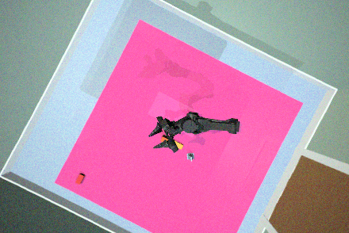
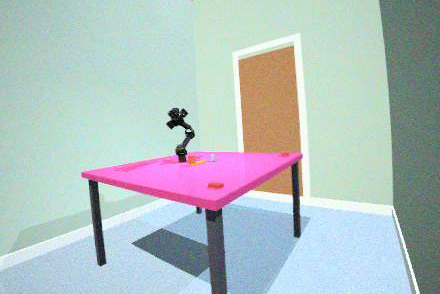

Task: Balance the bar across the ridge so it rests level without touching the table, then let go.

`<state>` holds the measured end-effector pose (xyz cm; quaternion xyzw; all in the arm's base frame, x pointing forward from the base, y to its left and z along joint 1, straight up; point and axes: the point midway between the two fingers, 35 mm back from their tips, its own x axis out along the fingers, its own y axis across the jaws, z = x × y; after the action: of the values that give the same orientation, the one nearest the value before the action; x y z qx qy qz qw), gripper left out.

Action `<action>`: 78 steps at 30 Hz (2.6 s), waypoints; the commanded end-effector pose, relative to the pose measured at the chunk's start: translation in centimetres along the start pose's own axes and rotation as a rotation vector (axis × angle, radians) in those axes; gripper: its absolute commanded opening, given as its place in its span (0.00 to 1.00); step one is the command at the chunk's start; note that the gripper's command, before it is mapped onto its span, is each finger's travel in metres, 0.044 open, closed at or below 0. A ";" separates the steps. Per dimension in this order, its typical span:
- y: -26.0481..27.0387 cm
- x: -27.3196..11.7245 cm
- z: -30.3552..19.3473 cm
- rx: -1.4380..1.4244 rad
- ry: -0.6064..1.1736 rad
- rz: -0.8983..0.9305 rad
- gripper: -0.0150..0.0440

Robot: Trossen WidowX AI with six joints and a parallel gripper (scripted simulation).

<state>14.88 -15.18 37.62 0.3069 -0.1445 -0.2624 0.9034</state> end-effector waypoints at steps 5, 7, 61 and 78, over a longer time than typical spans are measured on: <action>-1.2 1.8 -1.9 -0.158 0.136 -0.052 0.79; -1.5 2.1 -2.5 -0.199 0.172 -0.059 0.79; -3.1 1.6 -20.1 -1.568 1.316 0.653 0.79; -2.7 -1.7 -23.1 -1.929 1.562 1.306 0.79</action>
<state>22.48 -5.54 18.36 -0.4582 0.5148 0.3899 0.6107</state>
